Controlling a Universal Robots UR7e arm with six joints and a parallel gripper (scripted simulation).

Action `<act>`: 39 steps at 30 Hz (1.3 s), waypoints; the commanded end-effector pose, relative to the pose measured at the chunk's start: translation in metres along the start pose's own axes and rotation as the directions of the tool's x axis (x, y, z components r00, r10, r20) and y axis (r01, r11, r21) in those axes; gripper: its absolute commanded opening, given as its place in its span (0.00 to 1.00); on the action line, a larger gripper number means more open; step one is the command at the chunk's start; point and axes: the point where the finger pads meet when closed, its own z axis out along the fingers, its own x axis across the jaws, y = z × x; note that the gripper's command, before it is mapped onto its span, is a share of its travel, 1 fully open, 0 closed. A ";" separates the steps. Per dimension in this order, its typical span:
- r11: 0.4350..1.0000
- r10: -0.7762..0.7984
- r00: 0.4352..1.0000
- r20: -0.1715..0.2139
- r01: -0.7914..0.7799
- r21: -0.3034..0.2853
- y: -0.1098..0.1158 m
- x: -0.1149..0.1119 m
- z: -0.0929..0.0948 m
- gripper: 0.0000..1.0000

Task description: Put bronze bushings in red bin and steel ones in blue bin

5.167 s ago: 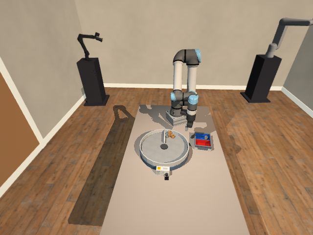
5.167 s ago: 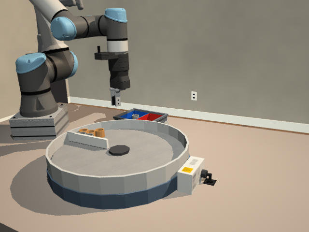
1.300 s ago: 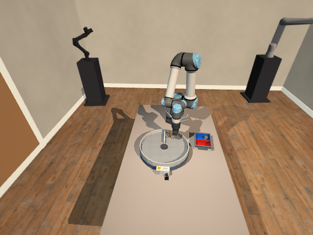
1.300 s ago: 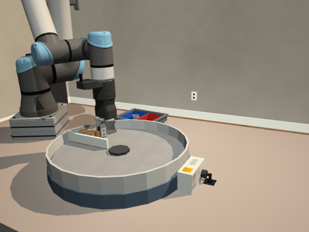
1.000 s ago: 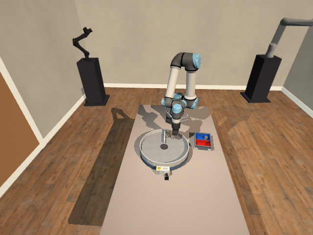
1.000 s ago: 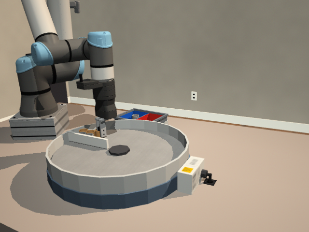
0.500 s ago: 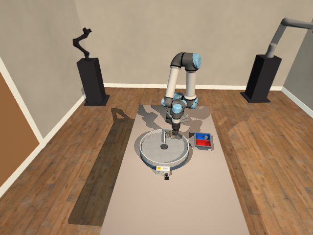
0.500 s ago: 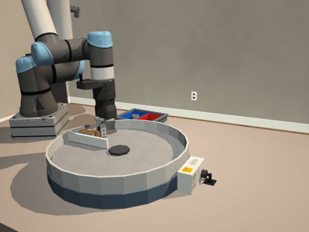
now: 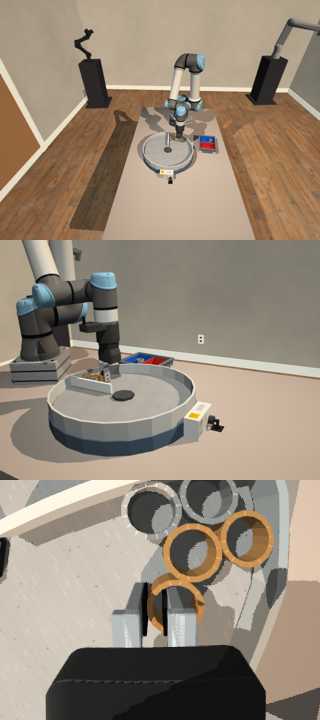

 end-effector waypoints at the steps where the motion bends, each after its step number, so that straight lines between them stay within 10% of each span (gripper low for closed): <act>1: 1.000 0.000 1.000 0.001 0.000 0.000 0.000 0.000 0.000 0.00; 39: 1.000 0.000 1.000 0.001 0.000 0.001 0.000 0.000 -0.009 0.00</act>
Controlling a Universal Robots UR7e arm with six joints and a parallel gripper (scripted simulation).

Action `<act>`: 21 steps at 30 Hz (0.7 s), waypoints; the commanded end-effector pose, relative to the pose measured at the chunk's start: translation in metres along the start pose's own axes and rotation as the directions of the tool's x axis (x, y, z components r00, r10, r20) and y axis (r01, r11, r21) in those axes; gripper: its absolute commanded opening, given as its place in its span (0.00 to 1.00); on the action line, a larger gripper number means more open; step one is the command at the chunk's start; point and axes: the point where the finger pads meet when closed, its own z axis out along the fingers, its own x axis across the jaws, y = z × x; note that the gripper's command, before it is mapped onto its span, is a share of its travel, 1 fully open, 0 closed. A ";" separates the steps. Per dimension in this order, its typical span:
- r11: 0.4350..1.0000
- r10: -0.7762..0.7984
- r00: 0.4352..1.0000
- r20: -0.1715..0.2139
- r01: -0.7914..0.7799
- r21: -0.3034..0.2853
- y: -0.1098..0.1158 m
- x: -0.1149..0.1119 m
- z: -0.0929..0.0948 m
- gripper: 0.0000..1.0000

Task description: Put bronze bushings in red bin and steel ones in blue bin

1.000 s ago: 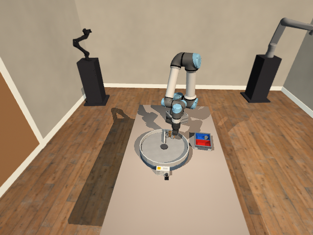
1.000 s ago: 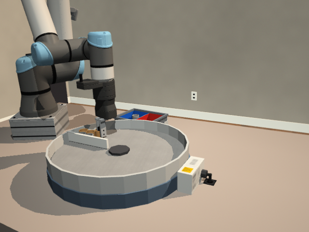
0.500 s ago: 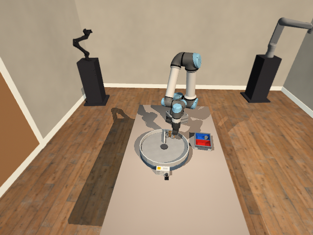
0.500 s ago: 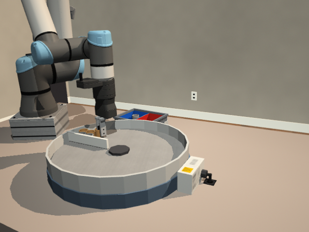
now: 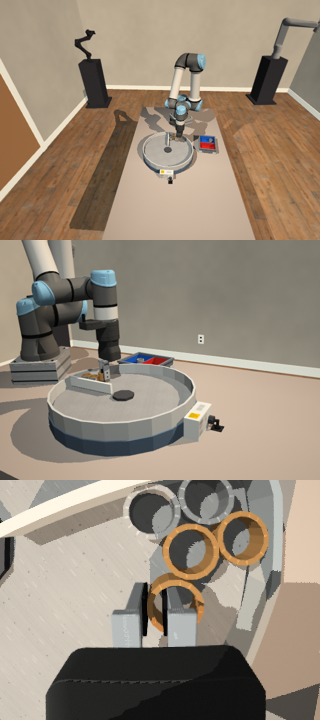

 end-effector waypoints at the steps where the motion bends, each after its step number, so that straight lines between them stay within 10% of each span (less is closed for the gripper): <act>1: 1.000 0.000 1.000 0.001 0.000 0.000 0.000 0.000 -0.002 0.00; 21: 1.000 0.000 1.000 0.001 0.000 0.000 0.000 0.000 -0.008 0.00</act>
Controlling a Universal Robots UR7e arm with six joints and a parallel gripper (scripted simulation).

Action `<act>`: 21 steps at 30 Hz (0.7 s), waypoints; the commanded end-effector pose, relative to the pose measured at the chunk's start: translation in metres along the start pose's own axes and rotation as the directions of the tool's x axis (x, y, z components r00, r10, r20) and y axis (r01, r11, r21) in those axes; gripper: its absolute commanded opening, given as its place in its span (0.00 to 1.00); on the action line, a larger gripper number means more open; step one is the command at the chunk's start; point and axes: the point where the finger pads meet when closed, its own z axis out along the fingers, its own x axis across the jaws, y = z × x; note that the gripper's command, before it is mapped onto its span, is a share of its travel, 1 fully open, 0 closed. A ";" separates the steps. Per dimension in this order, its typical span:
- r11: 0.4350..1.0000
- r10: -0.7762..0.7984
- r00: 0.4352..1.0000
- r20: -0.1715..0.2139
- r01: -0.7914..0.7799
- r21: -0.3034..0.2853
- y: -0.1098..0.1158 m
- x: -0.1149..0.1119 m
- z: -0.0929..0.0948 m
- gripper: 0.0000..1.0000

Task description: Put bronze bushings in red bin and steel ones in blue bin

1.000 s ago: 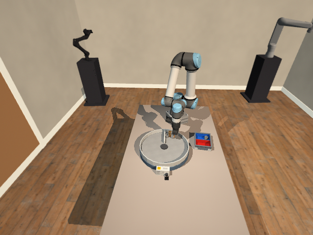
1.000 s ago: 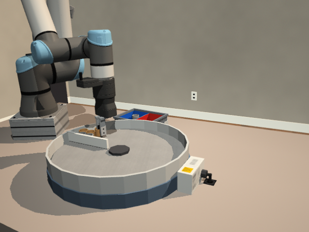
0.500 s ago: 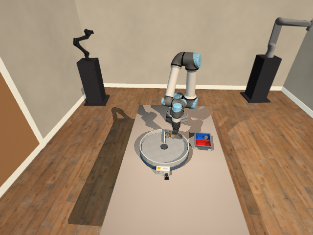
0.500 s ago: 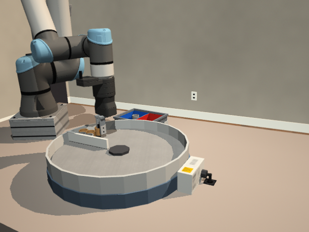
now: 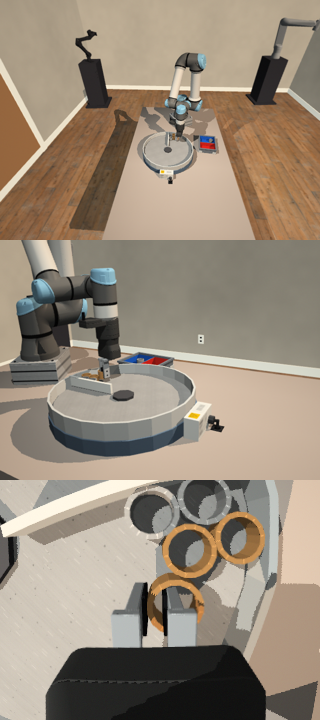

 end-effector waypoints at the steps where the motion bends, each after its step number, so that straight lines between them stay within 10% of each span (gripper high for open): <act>1: 1.000 0.000 1.000 0.001 0.000 0.000 0.000 0.000 -0.002 0.00; 21: 1.000 0.000 1.000 0.001 0.000 0.000 0.000 0.000 -0.006 0.00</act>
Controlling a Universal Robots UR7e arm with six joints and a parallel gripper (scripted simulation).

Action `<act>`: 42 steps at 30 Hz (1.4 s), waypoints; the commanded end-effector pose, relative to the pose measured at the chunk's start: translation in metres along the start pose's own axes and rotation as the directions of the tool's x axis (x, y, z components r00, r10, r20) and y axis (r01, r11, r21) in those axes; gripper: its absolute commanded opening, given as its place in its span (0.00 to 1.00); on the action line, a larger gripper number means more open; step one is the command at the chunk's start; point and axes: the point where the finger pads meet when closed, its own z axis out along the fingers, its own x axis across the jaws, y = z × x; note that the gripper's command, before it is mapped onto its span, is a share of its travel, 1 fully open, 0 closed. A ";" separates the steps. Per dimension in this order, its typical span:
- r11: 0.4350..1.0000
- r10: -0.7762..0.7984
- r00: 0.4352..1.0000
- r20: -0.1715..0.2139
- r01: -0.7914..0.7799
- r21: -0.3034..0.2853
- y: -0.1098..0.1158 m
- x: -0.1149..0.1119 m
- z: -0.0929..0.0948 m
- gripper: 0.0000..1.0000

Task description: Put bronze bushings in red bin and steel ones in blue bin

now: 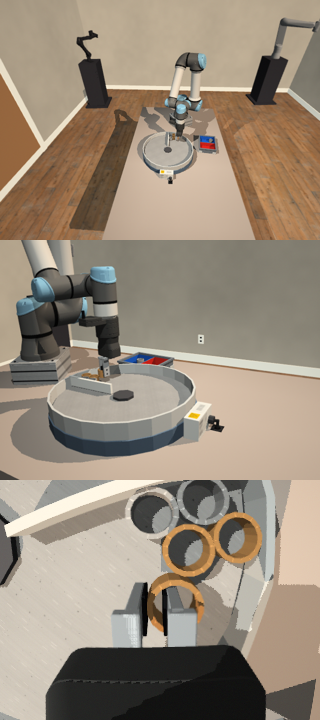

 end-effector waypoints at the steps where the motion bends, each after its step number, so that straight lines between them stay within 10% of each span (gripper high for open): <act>1: 1.000 0.000 1.000 0.001 0.000 0.000 0.000 0.000 -0.002 0.00; 42: 1.000 0.000 1.000 0.001 0.000 0.000 0.000 0.000 -0.012 0.00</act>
